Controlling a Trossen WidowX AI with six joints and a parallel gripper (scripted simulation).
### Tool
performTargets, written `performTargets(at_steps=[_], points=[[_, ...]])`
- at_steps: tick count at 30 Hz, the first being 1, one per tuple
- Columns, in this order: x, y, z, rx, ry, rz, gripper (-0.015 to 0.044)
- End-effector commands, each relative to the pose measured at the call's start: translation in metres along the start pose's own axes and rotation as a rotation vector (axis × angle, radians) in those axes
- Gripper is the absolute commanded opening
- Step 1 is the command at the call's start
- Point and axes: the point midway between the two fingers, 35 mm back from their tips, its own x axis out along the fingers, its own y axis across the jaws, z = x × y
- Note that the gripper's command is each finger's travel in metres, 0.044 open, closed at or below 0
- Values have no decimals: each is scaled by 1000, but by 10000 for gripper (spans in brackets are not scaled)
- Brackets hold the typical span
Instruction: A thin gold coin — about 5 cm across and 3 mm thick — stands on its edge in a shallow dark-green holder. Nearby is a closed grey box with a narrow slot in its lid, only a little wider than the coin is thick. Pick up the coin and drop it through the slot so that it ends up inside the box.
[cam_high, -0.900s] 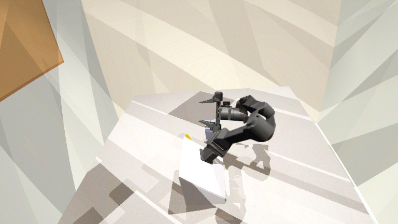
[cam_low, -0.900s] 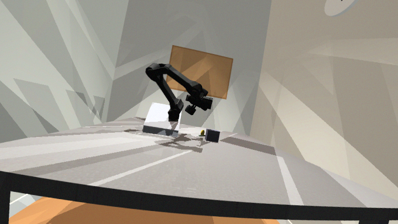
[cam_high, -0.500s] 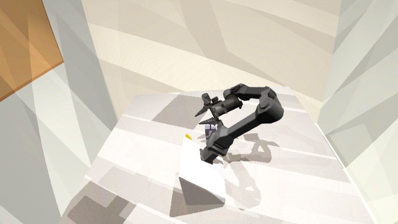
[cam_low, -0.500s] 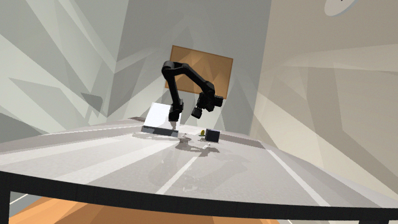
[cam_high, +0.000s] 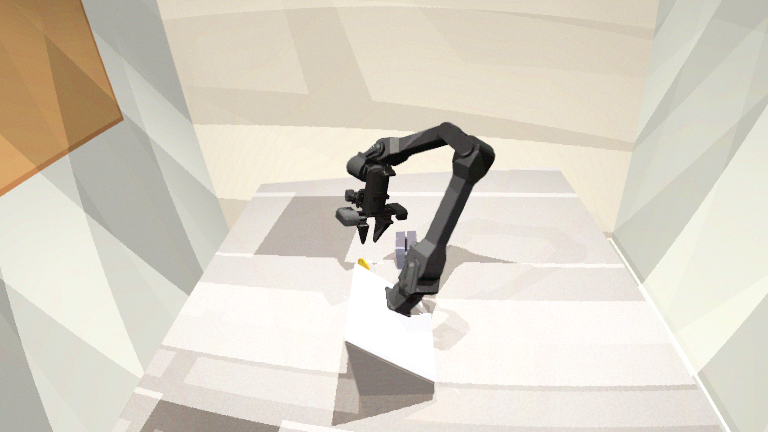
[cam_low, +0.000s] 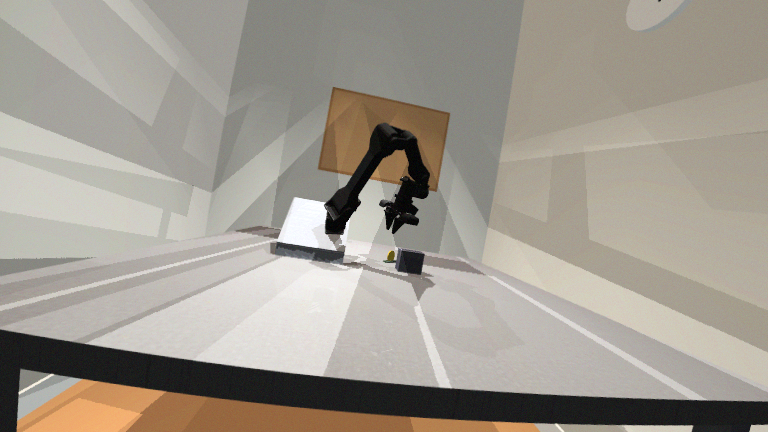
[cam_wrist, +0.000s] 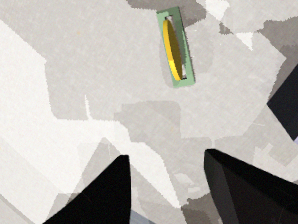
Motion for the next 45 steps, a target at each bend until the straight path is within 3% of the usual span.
performTargets(at_steps=[1, 8, 12, 21, 45], points=[[11, 14, 27, -177, 10, -245, 161], [13, 17, 34, -208, 9, -290, 161], [44, 7, 35, -208, 9, -291, 161], [61, 2, 37, -208, 9, -292, 161], [90, -7, 39, -208, 9, -293, 161]])
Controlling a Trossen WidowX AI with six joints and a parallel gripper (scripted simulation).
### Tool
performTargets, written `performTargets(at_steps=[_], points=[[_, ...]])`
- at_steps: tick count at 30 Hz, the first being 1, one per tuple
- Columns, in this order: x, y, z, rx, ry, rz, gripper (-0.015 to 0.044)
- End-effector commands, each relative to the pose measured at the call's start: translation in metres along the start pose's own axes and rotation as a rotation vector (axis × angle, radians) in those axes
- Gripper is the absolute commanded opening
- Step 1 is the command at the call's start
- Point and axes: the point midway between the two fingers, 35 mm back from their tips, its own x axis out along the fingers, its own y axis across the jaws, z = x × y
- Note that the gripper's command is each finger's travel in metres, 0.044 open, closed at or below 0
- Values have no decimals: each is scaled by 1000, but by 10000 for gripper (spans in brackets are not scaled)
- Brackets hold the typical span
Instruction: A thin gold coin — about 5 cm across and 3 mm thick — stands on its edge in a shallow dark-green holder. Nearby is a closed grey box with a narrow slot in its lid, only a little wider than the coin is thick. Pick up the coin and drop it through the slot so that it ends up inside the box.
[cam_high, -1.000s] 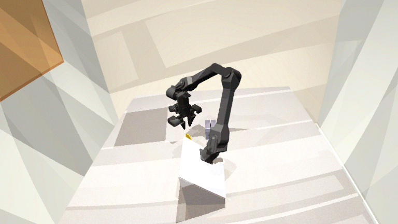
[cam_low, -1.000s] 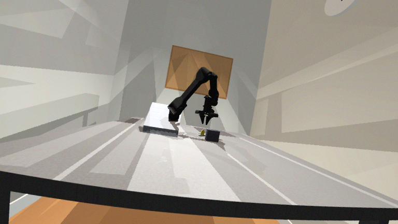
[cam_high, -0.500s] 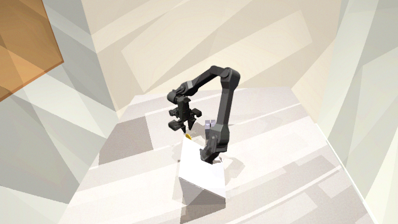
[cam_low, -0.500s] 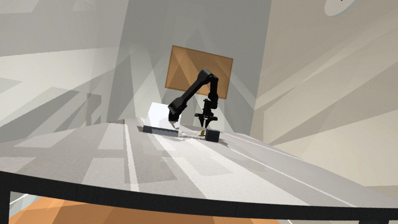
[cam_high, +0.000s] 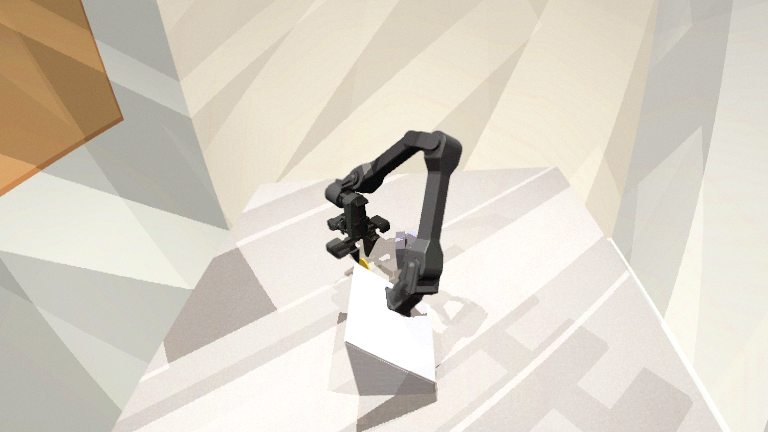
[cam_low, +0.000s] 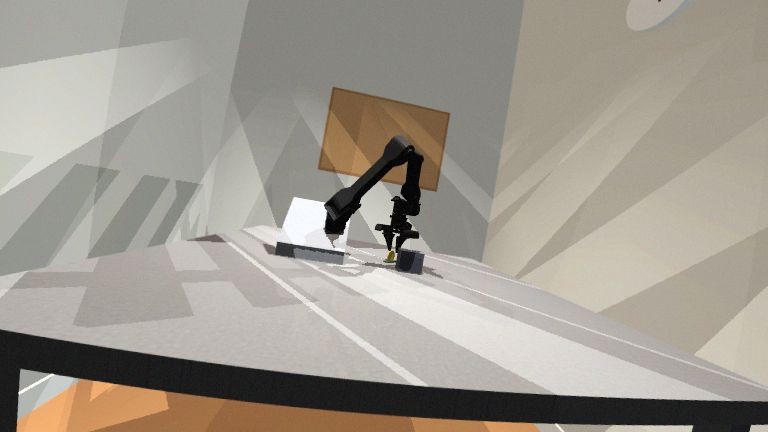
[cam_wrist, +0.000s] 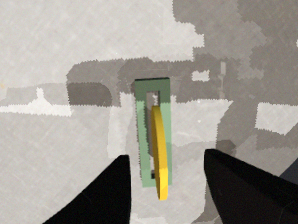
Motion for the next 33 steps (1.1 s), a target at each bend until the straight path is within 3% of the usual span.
performTargets(at_steps=[1, 20, 26, 33], points=[[11, 2, -4, -13, 18, -2, 161], [33, 2, -6, -13, 20, -4, 161], [33, 2, -6, -13, 20, -4, 3], [33, 2, -6, -13, 20, -4, 0]])
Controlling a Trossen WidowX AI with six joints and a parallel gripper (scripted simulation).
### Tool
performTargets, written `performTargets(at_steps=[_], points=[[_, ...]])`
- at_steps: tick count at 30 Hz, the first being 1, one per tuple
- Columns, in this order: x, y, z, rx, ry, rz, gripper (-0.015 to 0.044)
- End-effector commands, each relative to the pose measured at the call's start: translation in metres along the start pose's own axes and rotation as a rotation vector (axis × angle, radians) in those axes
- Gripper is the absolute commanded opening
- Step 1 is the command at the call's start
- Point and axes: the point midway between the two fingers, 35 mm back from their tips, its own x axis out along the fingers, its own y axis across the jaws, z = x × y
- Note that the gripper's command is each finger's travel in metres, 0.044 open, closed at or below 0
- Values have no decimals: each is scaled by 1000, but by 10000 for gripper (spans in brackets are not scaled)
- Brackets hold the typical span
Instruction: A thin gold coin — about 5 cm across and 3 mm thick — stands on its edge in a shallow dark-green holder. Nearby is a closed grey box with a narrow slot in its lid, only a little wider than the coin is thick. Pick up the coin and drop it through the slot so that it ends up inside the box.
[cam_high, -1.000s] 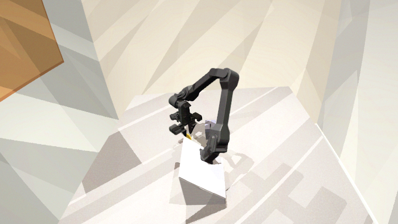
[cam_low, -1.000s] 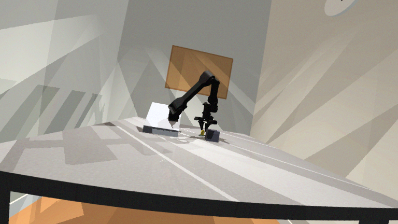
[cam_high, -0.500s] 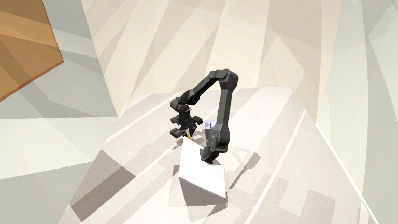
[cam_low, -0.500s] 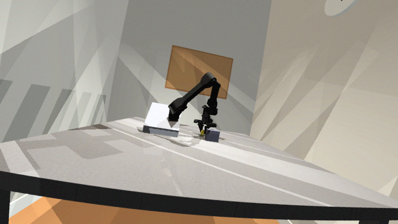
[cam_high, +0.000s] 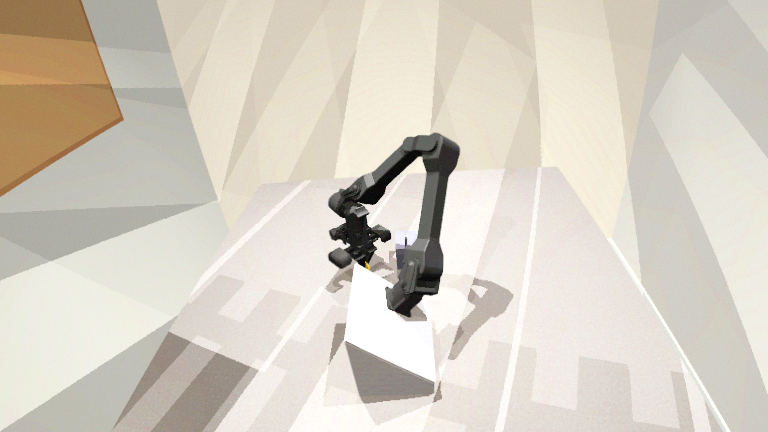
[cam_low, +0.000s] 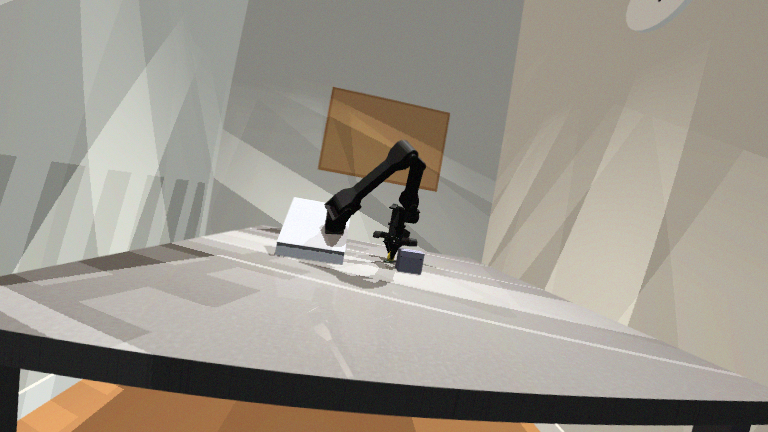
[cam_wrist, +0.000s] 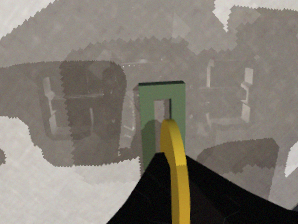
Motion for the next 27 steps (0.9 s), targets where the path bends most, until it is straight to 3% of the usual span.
performTargets(at_steps=[1, 27], points=[[2, 1, -1, -8, 7, -3, 0], [-50, 0, 4, -8, 3, 2, 0]])
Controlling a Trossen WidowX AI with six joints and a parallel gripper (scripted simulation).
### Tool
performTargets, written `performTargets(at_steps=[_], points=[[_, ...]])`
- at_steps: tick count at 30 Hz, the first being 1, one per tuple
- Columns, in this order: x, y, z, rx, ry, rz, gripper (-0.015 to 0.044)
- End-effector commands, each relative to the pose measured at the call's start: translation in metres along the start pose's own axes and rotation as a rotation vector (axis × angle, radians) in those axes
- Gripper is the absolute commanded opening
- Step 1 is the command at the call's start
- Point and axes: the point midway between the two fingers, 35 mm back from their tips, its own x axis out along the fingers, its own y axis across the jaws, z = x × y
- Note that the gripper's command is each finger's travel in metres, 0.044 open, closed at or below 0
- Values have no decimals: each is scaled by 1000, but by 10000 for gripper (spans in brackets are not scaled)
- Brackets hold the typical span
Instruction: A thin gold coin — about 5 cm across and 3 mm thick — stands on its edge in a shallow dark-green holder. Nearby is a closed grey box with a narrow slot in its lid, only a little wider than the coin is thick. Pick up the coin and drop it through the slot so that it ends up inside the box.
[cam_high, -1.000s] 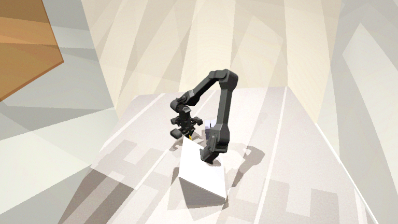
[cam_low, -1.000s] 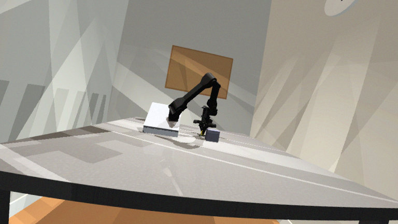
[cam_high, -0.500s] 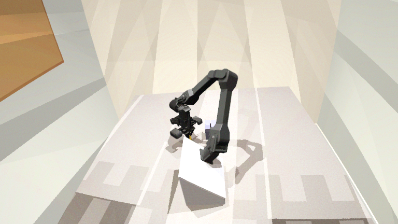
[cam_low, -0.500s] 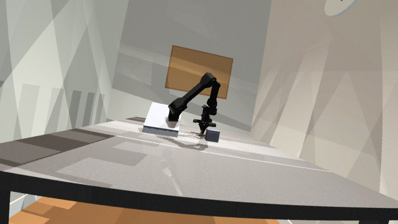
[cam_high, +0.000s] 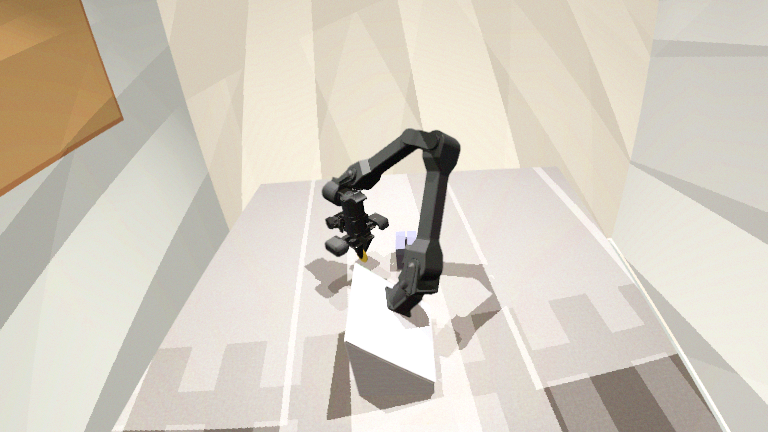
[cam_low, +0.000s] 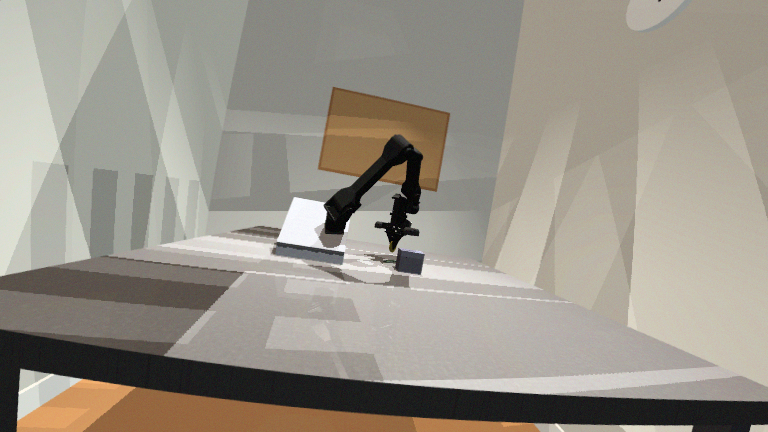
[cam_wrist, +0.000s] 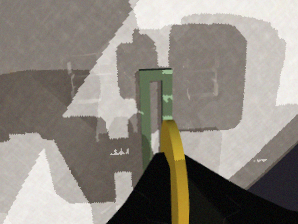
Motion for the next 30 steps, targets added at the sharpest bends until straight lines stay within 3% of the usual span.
performTargets(at_steps=[1, 20, 30], points=[[-12, -1, 2, 10, -9, 4, 0], [-53, 0, -3, 15, -8, 2, 0], [-53, -1, -4, 335, -7, 4, 0]])
